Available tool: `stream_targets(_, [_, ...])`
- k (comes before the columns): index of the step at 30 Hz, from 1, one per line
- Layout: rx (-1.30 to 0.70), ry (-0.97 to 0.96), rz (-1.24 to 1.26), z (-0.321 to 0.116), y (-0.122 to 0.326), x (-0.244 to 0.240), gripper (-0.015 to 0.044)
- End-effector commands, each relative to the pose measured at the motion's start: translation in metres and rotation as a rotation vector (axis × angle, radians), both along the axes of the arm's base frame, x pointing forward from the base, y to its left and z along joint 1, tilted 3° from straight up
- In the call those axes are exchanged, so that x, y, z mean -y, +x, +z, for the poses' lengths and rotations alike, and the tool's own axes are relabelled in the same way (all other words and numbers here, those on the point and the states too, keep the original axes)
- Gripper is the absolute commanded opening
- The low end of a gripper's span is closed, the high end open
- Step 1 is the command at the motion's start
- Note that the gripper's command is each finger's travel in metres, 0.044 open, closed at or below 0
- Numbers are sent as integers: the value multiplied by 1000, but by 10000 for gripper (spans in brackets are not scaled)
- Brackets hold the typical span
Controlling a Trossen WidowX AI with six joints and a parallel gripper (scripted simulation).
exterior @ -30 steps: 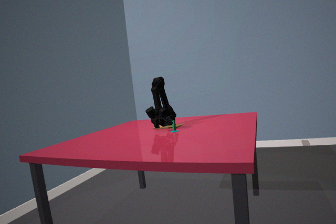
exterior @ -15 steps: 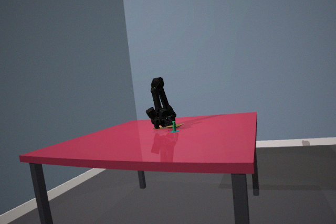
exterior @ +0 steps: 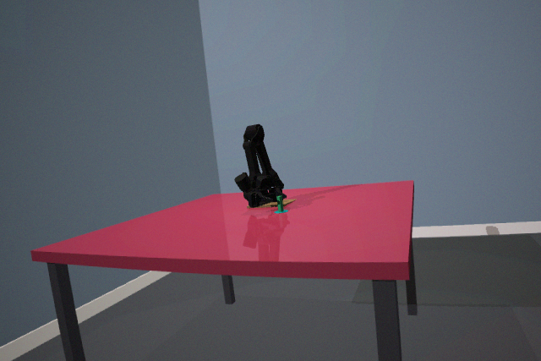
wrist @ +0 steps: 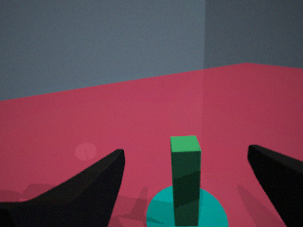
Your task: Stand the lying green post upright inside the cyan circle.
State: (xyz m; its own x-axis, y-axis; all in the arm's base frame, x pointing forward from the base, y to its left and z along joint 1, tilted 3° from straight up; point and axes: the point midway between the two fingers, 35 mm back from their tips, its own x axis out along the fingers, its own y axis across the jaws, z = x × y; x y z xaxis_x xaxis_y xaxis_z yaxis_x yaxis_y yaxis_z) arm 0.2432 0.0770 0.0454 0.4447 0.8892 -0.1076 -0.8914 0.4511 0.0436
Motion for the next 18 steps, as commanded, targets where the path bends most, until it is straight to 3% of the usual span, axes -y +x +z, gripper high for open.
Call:
stream_targets(1, [5, -3, -3, 8, 4, 2, 400])
stream_targets(18, [9, -3, 0, 66, 10, 4, 400])
